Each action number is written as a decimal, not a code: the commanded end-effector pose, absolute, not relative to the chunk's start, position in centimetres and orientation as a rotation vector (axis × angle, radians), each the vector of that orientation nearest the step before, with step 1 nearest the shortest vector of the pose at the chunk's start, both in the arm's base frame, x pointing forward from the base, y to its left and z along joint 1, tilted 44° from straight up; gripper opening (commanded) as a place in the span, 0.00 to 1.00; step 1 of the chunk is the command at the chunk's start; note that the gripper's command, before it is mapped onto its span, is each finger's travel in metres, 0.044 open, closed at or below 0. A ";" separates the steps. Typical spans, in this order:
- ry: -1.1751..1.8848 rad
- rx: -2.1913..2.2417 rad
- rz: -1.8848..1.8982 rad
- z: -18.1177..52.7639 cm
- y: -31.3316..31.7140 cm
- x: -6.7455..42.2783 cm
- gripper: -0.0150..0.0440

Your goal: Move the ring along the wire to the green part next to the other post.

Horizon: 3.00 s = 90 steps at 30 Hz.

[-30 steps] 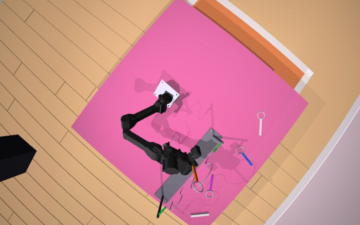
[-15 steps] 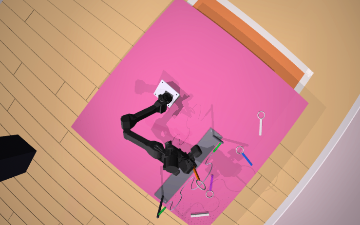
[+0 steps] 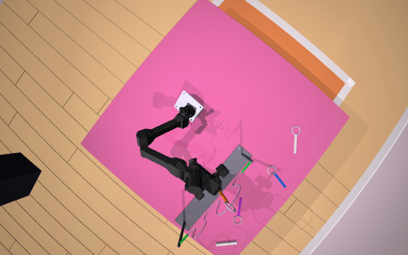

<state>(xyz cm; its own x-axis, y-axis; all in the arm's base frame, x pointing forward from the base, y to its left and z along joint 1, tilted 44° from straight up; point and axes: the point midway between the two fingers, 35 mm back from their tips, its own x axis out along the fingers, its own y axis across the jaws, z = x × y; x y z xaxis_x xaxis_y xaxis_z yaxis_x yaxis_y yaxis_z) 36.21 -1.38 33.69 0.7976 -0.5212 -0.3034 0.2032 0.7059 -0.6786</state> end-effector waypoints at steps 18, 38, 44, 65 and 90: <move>0.484 -0.925 -0.477 34.6 -2.1 36.0 0.00; 0.462 -1.174 -0.525 35.4 -2.6 35.9 0.00; 0.454 -1.248 -0.539 35.7 -2.7 35.9 0.00; 0.422 -1.510 -0.584 36.6 -2.9 35.9 0.00; 0.375 -1.821 -0.633 37.8 -2.8 35.9 0.00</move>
<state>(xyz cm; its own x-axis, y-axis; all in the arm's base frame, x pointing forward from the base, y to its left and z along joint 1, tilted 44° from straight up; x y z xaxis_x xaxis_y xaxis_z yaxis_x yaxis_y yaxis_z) 35.79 -2.86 37.76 0.8024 -0.5529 0.2245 0.0574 -0.3030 -0.9513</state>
